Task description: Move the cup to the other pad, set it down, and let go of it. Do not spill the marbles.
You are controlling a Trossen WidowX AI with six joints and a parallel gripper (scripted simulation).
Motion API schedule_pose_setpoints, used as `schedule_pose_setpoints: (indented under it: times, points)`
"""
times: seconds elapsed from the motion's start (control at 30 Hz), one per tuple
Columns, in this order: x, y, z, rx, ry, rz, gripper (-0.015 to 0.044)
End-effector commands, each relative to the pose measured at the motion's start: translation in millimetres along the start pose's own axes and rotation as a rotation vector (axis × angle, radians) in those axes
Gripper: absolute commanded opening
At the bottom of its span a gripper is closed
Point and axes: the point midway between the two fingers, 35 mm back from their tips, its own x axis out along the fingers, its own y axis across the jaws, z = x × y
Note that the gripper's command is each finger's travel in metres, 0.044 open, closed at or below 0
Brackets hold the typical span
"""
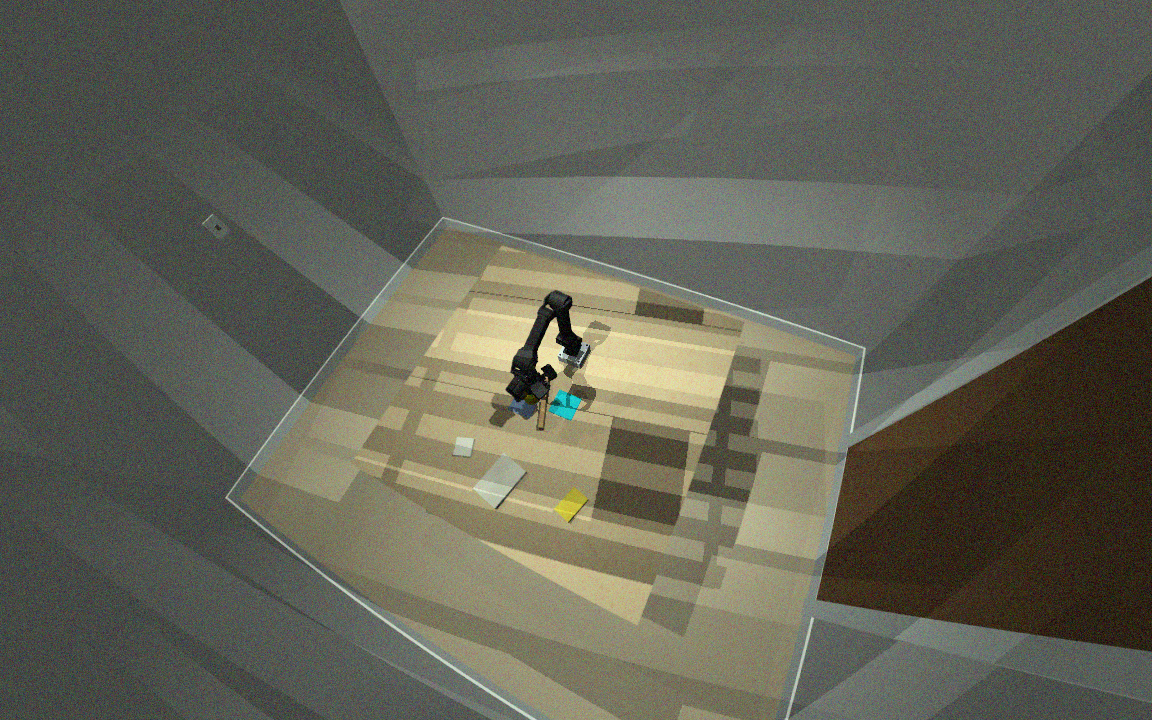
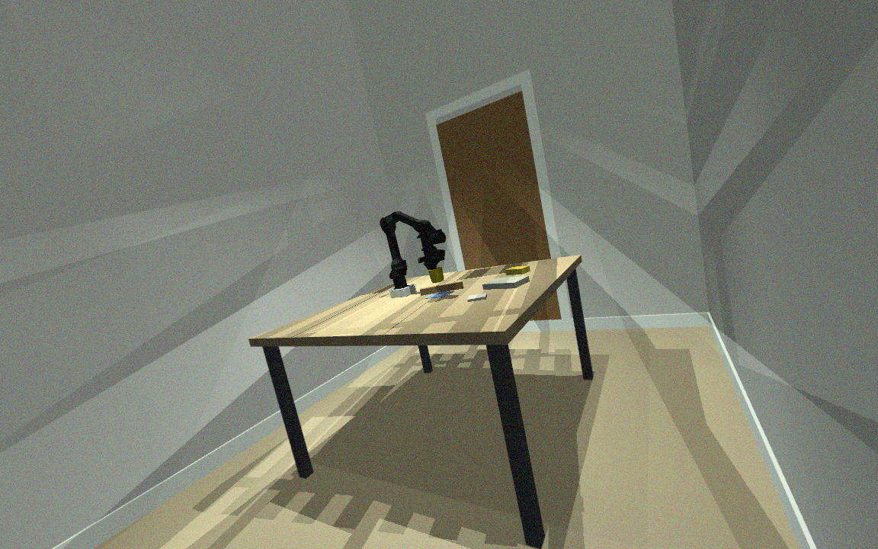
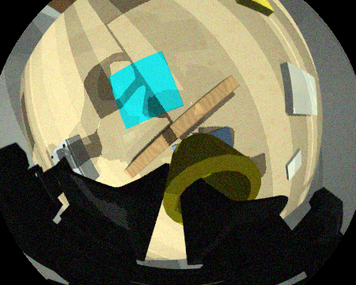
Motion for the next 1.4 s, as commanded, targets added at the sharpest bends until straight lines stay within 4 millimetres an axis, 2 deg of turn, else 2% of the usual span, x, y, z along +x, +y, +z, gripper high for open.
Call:
schedule_pose_setpoints:
  times: [0.0, 1.37]
  points:
    - [-0.5, 7.2, 5.9, 0.005, -0.004, 0.003, 0.0]
    - [-3.2, 64.0, 55.4, 0.004, -0.01, 0.009, 0.0]
